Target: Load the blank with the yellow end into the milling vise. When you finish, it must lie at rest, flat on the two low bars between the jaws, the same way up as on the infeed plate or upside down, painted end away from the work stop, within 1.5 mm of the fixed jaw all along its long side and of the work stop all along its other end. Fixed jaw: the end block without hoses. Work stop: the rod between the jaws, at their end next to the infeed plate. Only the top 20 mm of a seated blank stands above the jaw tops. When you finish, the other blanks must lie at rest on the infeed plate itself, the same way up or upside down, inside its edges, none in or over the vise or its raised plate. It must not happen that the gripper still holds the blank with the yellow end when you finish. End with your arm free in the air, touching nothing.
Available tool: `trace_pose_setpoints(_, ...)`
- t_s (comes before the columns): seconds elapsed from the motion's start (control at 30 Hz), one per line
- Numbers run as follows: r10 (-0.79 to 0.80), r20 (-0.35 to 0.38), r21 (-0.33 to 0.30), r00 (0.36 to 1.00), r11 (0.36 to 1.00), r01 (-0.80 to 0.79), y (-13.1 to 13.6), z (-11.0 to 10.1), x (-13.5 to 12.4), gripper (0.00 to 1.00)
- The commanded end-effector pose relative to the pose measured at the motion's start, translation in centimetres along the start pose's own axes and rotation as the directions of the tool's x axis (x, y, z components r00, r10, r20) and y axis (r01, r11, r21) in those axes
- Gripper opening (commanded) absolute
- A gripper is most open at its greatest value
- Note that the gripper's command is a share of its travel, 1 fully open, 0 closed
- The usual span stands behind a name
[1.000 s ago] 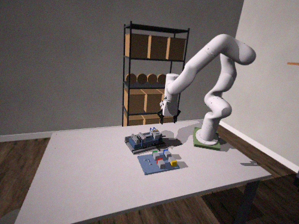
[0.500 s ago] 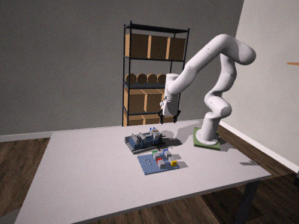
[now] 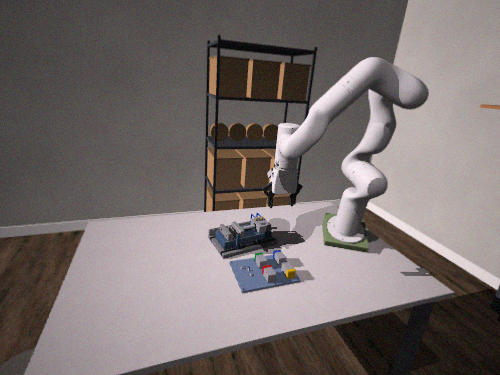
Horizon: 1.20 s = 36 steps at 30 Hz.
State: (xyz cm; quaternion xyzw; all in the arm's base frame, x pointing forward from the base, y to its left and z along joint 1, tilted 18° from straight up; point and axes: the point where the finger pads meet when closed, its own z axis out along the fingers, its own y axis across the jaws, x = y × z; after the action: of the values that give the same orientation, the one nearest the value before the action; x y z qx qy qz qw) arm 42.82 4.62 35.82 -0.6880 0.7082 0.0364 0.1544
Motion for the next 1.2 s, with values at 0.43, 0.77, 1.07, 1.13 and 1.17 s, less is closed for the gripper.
trace_pose_setpoints(0.43,0.000,0.000,0.002,1.000,1.000,0.000,0.0,-0.1,3.0,1.00)
trace_pose_setpoints(0.77,0.000,0.000,0.002,1.000,1.000,0.000,-0.1,-0.1,5.0,1.00)
trace_pose_setpoints(1.07,0.000,0.000,0.002,1.000,1.000,0.000,-0.1,-0.1,9.7,1.00)
trace_pose_setpoints(1.13,0.000,0.000,0.002,1.000,1.000,0.000,-0.1,-0.1,10.9,1.00)
trace_pose_setpoints(1.17,0.000,0.000,0.002,1.000,1.000,0.000,-0.1,-0.1,10.9,1.00)
